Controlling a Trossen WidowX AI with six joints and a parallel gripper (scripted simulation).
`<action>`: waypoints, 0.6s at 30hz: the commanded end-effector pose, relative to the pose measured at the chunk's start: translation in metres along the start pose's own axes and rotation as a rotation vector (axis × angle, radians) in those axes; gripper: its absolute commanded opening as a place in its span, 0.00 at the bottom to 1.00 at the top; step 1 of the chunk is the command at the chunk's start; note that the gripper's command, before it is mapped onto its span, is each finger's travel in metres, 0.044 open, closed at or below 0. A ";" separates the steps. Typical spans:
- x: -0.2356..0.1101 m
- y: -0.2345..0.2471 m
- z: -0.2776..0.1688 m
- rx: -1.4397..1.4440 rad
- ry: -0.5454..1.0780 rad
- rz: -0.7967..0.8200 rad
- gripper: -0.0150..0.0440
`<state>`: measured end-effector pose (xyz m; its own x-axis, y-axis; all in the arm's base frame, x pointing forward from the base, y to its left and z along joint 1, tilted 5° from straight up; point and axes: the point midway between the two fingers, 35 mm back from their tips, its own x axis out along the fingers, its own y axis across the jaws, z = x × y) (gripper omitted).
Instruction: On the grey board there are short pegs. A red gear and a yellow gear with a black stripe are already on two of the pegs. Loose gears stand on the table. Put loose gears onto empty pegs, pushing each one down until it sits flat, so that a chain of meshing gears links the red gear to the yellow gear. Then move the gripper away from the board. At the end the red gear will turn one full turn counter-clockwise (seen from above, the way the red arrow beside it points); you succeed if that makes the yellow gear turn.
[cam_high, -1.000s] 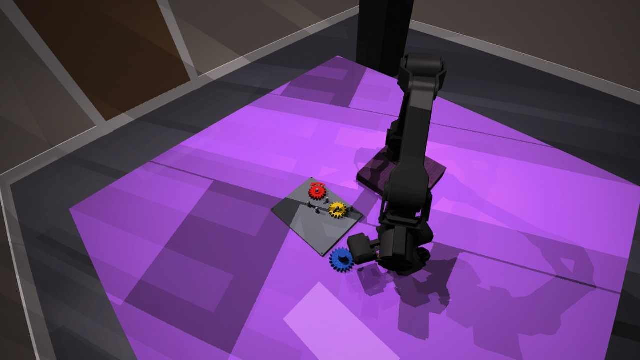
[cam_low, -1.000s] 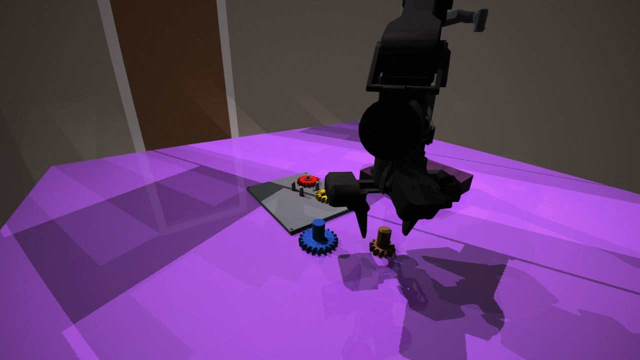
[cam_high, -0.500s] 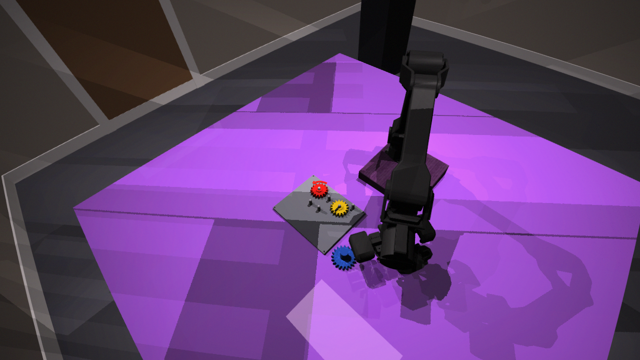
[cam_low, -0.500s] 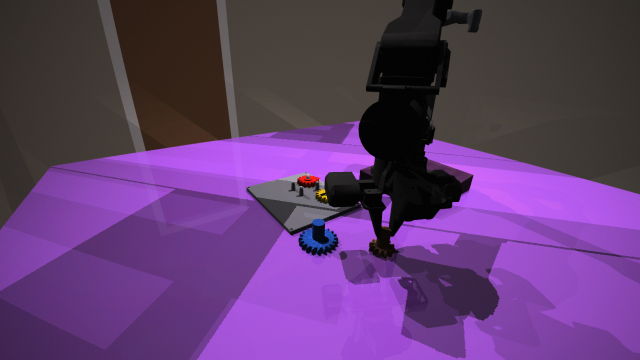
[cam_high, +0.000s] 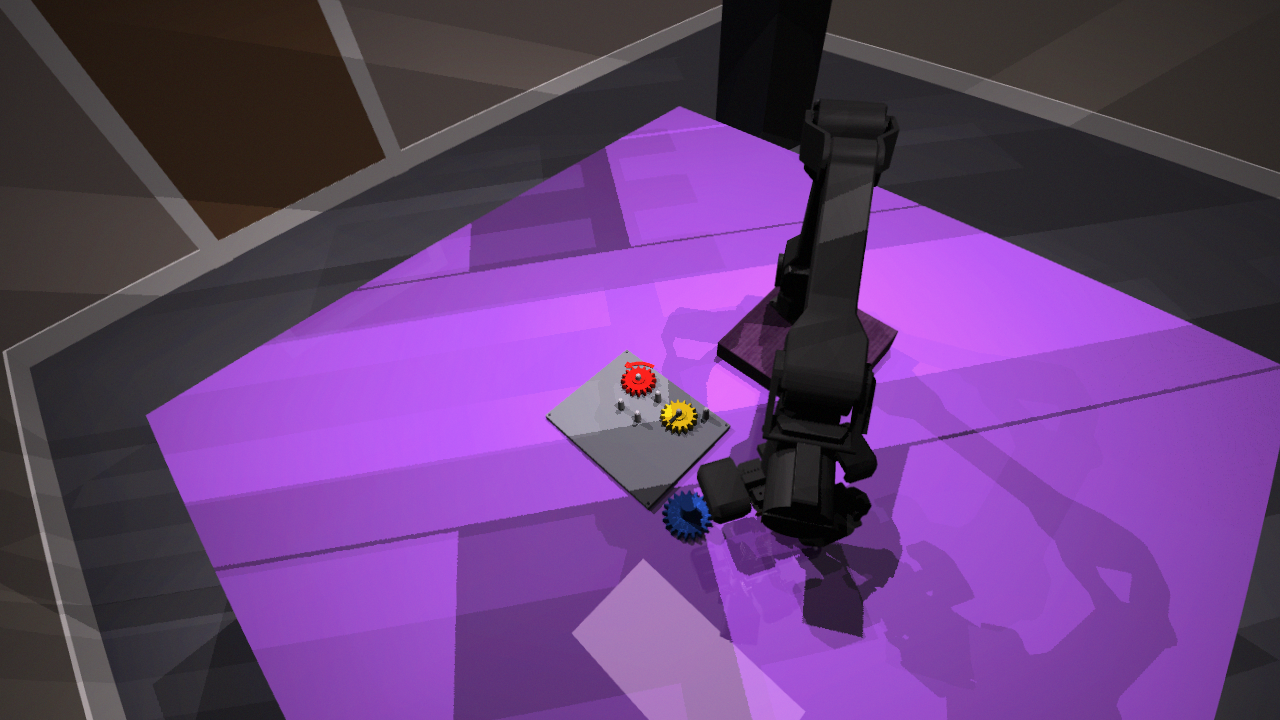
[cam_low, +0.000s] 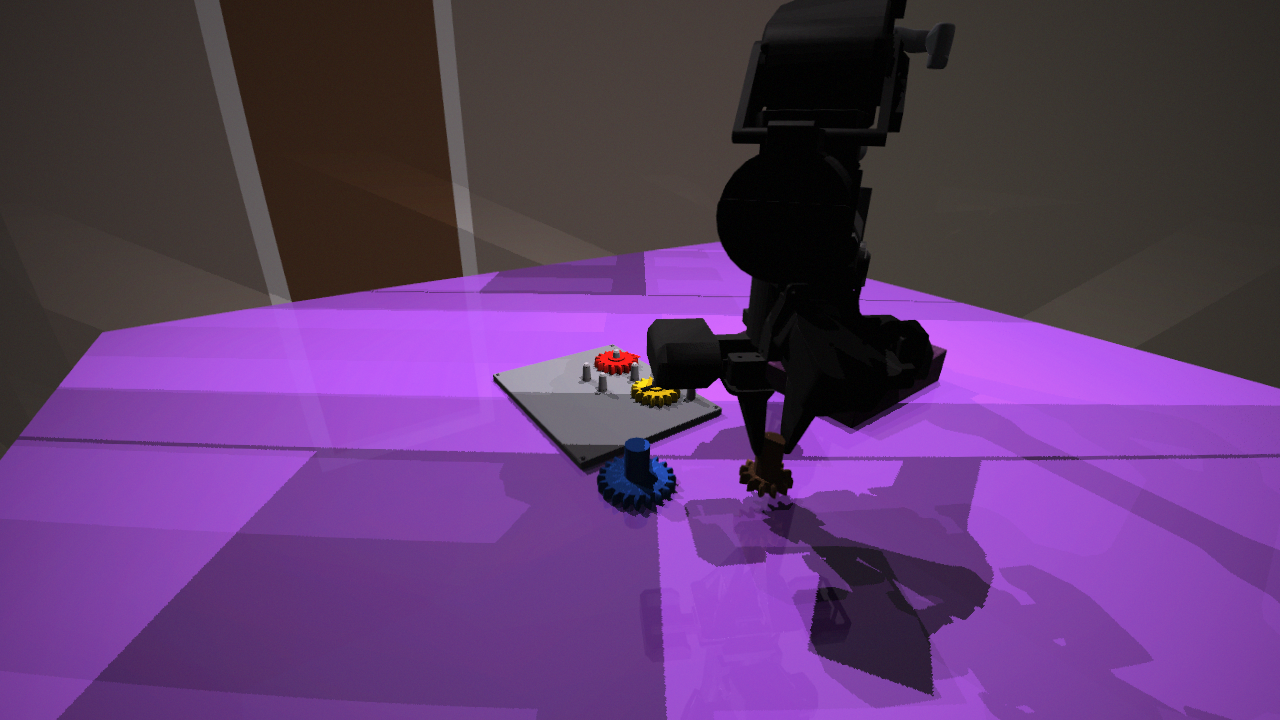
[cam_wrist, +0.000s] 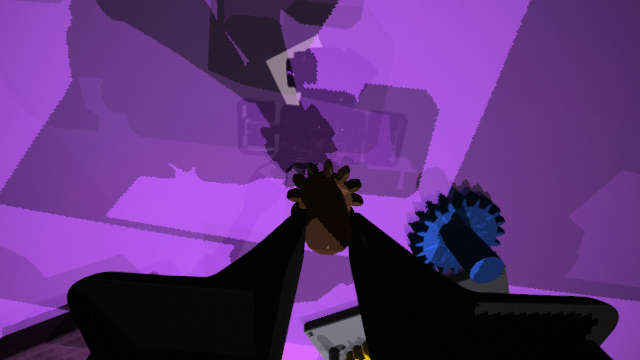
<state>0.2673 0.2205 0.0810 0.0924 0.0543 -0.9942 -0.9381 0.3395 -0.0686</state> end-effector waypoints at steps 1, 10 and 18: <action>-0.009 -0.002 0.002 -0.003 -0.003 -0.005 0.25; -0.028 -0.003 0.005 -0.003 -0.003 -0.005 0.25; -0.046 -0.004 0.006 -0.003 -0.003 -0.005 0.25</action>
<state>0.2685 0.2224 0.1199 0.0925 0.0546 -0.9942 -0.9387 0.3378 -0.0688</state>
